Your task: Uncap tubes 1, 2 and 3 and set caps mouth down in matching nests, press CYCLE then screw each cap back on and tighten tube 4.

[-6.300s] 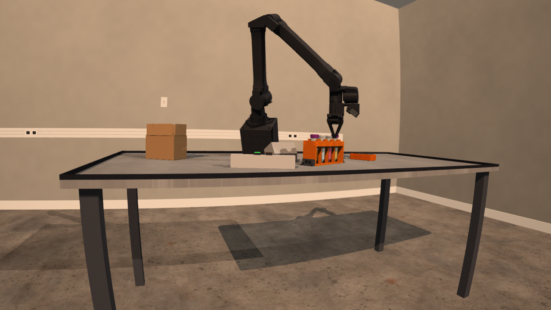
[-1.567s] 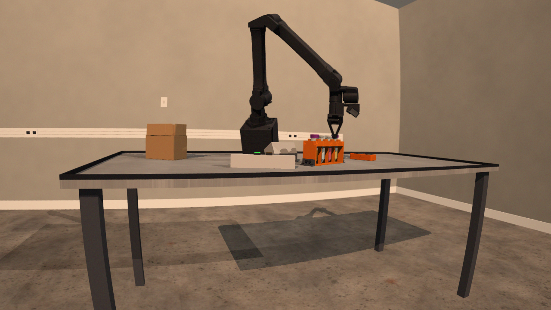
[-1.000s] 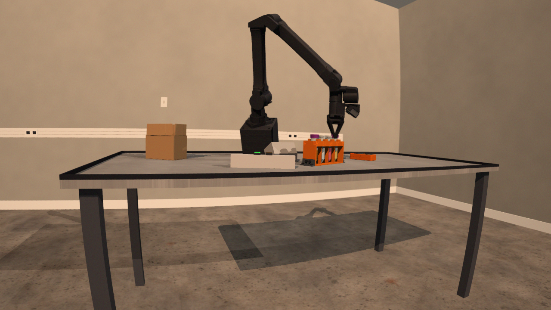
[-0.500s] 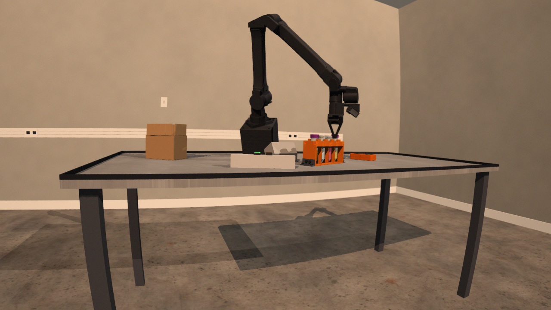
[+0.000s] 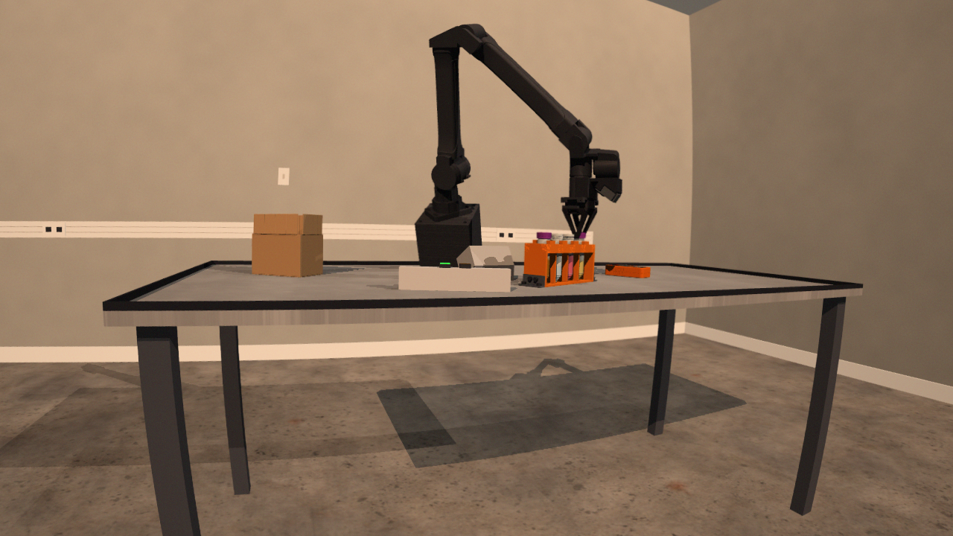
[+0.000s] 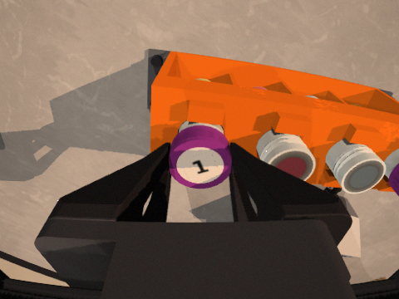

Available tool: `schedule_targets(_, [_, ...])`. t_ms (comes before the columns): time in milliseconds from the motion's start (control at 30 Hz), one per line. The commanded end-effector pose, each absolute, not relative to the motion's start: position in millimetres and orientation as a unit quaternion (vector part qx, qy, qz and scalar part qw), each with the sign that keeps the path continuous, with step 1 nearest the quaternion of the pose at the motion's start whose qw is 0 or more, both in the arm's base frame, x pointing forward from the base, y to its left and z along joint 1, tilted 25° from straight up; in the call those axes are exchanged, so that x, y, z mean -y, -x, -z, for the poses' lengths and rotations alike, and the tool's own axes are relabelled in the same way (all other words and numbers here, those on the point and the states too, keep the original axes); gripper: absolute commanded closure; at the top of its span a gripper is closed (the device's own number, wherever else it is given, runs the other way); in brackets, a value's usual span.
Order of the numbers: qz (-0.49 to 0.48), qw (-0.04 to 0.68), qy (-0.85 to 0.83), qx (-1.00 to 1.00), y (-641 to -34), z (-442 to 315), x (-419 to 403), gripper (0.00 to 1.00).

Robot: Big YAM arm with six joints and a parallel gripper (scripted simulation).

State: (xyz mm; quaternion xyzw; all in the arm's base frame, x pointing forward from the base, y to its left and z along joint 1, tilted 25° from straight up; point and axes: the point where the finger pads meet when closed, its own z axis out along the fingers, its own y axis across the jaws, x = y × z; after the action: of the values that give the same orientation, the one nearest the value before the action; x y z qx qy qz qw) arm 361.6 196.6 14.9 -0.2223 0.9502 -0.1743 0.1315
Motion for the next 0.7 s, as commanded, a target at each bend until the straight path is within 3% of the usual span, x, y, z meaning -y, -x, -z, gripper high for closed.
schedule_targets(0, [0.156, 0.156, 0.130, -0.967, -369.5, -16.4, -207.1, 1.00])
schedule_targets(233, [0.154, 0.159, 0.123, -0.967, -369.1, -21.6, -204.4, 1.00])
schedule_targets(267, [0.154, 0.159, 0.123, -0.967, -369.1, -21.6, -204.4, 0.51])
schedule_targets(667, [0.154, 0.159, 0.123, -0.967, -369.1, -21.6, -204.4, 0.51])
